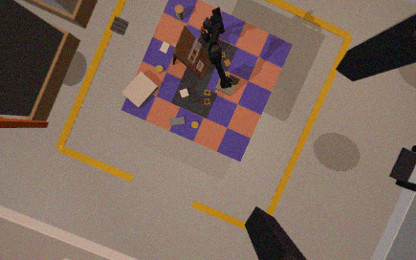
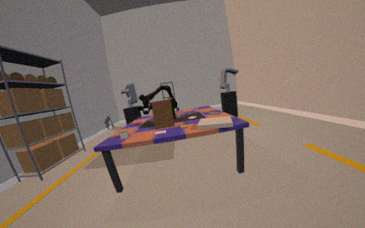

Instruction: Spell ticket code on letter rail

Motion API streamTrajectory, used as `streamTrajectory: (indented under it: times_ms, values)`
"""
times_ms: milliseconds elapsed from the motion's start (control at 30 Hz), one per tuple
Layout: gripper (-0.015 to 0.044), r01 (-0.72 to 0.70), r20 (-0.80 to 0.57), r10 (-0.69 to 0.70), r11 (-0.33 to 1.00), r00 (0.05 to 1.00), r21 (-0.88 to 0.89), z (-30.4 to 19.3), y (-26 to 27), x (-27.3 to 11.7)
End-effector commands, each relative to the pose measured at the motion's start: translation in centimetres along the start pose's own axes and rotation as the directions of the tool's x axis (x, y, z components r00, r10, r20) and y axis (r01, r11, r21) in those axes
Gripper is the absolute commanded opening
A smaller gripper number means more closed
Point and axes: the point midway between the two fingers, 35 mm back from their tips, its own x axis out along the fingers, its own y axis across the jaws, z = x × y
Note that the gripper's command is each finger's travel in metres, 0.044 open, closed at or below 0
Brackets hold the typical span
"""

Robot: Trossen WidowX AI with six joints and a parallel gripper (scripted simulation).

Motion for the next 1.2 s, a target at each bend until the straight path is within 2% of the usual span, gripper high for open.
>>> streamTrajectory:
  times_ms: [0, 1167]
  values:
    - [0.0, -0.003, -0.002, 0.003, 1.0, 1.0, 0.007, -0.2, 0.3, 0.1]
    - [0.0, -0.004, -0.002, 0.004, 1.0, 1.0, 0.008, -0.3, 1.9, 0.2]
